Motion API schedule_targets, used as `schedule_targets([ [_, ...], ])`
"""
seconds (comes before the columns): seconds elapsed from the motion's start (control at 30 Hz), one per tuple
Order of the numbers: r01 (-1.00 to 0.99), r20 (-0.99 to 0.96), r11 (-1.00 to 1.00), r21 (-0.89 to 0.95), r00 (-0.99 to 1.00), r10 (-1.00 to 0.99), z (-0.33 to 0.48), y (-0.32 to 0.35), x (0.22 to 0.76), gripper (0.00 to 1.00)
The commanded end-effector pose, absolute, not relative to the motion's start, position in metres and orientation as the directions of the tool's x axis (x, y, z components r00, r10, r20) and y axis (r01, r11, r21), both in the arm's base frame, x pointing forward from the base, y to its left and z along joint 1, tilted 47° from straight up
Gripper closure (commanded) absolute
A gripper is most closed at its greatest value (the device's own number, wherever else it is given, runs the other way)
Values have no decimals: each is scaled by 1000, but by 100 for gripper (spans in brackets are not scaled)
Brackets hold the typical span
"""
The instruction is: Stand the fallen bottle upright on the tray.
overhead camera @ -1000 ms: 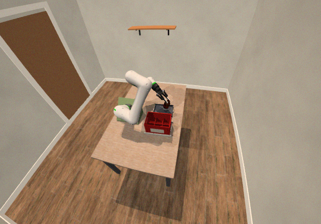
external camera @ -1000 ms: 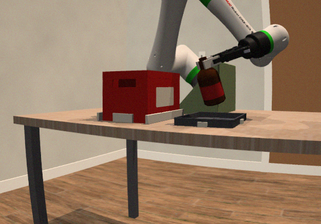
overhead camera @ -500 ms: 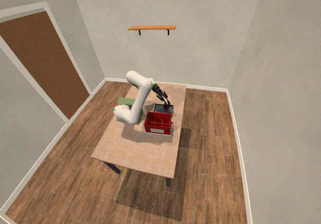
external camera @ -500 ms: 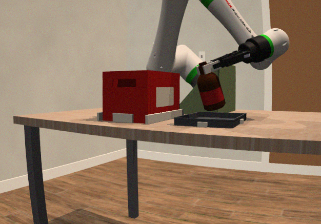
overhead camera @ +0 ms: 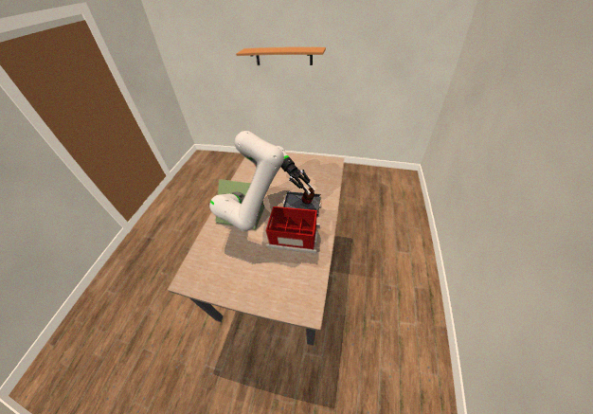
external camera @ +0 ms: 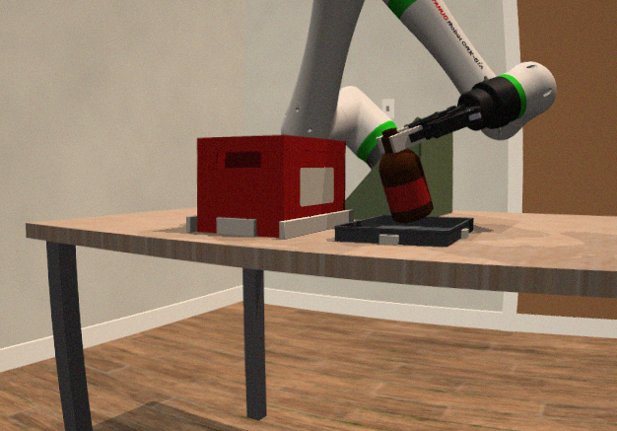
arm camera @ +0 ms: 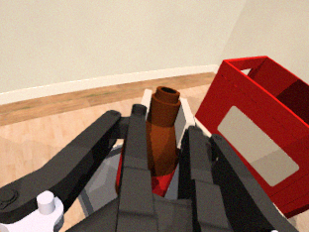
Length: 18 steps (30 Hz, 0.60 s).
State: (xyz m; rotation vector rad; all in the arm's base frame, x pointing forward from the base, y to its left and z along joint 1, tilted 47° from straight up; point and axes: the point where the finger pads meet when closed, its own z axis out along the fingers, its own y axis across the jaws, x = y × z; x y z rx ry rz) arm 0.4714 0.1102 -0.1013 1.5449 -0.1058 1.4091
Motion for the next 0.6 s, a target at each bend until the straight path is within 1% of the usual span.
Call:
schedule_targets([
  [0.0,-639,789,-496,588,317,527,-103,109,471,100],
  [0.57,-639,789,-496,588,317,527,-112,99,471,100],
])
